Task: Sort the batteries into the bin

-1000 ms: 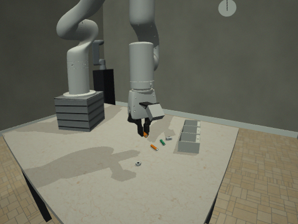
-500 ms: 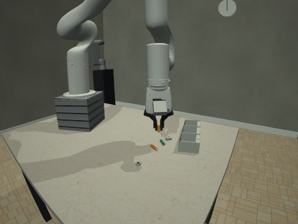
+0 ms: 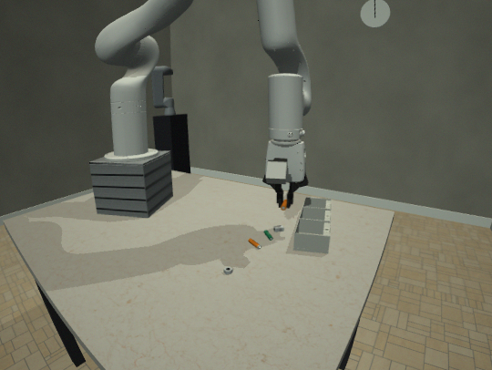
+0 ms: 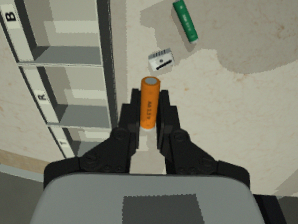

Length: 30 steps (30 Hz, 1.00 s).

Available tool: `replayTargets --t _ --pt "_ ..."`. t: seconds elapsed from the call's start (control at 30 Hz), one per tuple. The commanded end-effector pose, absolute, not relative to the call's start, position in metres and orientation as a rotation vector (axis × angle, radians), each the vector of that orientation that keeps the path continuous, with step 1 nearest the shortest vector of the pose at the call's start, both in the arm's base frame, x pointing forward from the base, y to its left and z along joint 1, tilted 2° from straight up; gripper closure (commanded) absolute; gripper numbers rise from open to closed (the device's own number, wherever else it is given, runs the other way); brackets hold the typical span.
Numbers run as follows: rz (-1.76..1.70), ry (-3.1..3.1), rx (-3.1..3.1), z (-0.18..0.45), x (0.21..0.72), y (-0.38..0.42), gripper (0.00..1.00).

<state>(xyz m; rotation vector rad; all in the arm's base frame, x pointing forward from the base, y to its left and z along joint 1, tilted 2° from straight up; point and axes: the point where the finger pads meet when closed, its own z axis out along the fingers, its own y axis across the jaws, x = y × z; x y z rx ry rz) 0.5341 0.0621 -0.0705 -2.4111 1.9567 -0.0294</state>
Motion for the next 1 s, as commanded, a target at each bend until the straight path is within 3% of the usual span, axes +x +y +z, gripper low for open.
replayTargets --t 0.0,0.63,0.97 --pt "-0.030 1.969 -2.404 -0.070 0.547 0.087 1.00" --pt "-0.030 1.969 -2.404 -0.067 0.588 0.181 1.00" --pt "-0.030 1.969 -2.404 -0.067 0.590 0.185 1.00"
